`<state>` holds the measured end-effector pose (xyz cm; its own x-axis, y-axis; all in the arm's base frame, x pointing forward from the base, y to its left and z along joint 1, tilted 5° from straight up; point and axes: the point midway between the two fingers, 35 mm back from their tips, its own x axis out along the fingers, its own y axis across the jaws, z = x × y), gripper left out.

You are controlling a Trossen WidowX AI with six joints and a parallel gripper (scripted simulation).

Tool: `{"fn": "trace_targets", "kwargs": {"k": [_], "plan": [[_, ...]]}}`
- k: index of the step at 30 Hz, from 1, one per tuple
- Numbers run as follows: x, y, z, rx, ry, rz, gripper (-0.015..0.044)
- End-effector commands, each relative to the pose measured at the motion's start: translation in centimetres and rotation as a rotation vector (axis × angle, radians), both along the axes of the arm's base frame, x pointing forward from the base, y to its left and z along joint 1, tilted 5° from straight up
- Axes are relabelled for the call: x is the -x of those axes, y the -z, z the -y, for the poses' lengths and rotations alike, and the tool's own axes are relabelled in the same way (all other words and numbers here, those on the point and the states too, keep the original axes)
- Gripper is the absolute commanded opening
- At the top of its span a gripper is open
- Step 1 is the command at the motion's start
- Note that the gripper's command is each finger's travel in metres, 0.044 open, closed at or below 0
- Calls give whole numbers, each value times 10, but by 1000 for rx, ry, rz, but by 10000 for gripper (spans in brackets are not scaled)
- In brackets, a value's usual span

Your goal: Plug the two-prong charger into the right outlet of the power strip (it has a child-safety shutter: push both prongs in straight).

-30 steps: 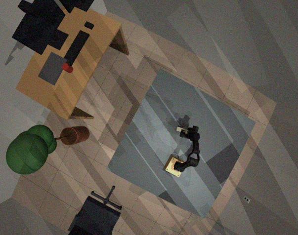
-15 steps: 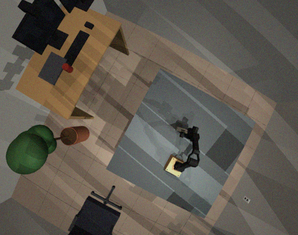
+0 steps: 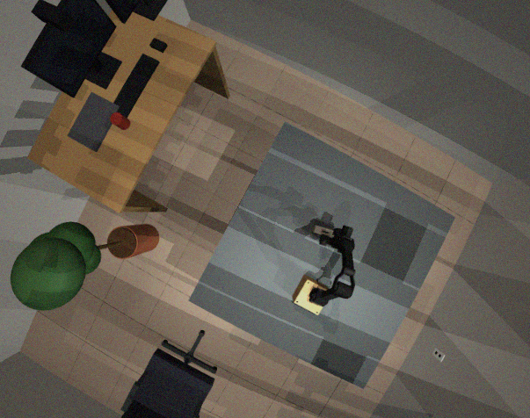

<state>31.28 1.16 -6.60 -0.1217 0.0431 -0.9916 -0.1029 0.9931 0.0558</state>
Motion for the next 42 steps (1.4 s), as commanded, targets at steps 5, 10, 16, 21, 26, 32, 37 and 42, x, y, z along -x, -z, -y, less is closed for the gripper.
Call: {"fn": "trace_targets", "kwargs": {"k": [5,10,16,21,26,32,37,42], "plan": [[3,0,0,-4,-2,5,440],[4,0,0,-4,-2,9,440],[7,0,0,-5,-2,10,440],[12,0,1,-4,-2,10,440],[17,0,2,-4,-2,9,440],[24,-1,3,-4,-2,9,440],[29,-1,3,-4,-2,8,440],[35,-1,4,-4,-2,8,440]]}}
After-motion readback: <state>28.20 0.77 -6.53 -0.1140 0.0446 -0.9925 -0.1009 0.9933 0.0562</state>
